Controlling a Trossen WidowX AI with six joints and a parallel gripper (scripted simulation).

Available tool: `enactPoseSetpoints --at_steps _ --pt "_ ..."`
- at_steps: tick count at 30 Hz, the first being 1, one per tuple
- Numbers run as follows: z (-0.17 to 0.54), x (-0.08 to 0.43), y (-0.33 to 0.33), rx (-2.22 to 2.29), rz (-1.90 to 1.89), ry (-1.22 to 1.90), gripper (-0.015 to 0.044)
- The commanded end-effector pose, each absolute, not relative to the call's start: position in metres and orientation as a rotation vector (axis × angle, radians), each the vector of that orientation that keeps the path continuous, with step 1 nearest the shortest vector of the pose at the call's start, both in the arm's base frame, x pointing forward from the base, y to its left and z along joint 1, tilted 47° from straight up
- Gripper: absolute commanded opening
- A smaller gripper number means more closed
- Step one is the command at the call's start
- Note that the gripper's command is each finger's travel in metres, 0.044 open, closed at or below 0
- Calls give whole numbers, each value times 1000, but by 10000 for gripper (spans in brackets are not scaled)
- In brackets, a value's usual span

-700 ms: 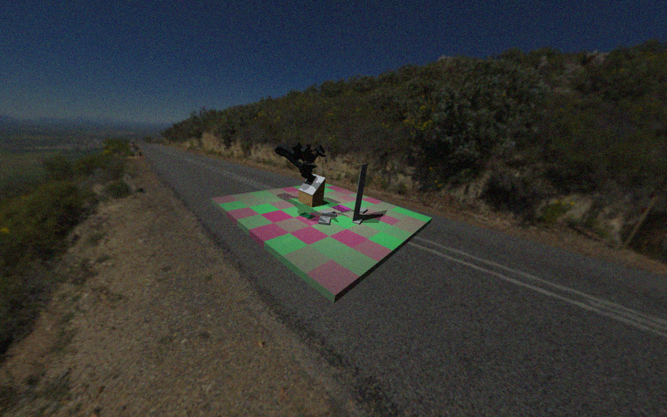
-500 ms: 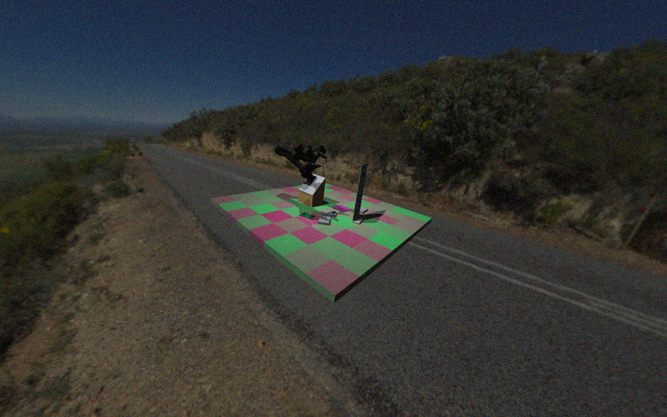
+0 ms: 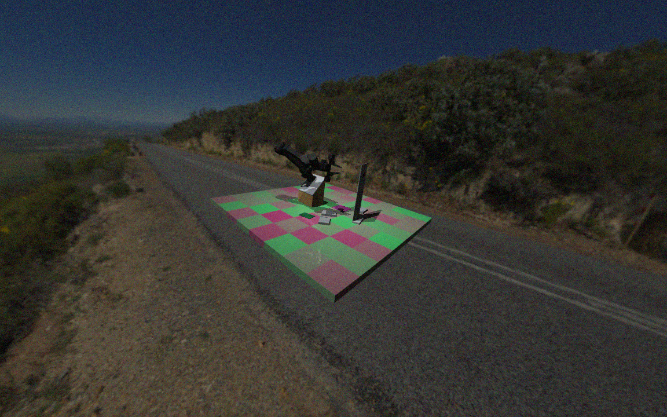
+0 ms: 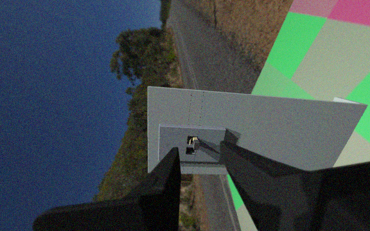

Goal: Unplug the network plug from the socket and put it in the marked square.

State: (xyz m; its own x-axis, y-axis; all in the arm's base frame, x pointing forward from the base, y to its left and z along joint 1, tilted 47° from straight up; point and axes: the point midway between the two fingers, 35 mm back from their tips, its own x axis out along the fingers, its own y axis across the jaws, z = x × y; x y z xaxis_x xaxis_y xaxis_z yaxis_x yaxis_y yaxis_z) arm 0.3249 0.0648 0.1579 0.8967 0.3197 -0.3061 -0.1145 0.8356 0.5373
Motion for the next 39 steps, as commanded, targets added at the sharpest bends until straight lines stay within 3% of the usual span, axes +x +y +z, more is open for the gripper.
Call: enactPoseSetpoints --at_steps 1,11,39 --pt "117 309 82 673 268 541 156" --pt "103 304 89 721 275 592 156" --pt "88 365 107 721 276 588 156"
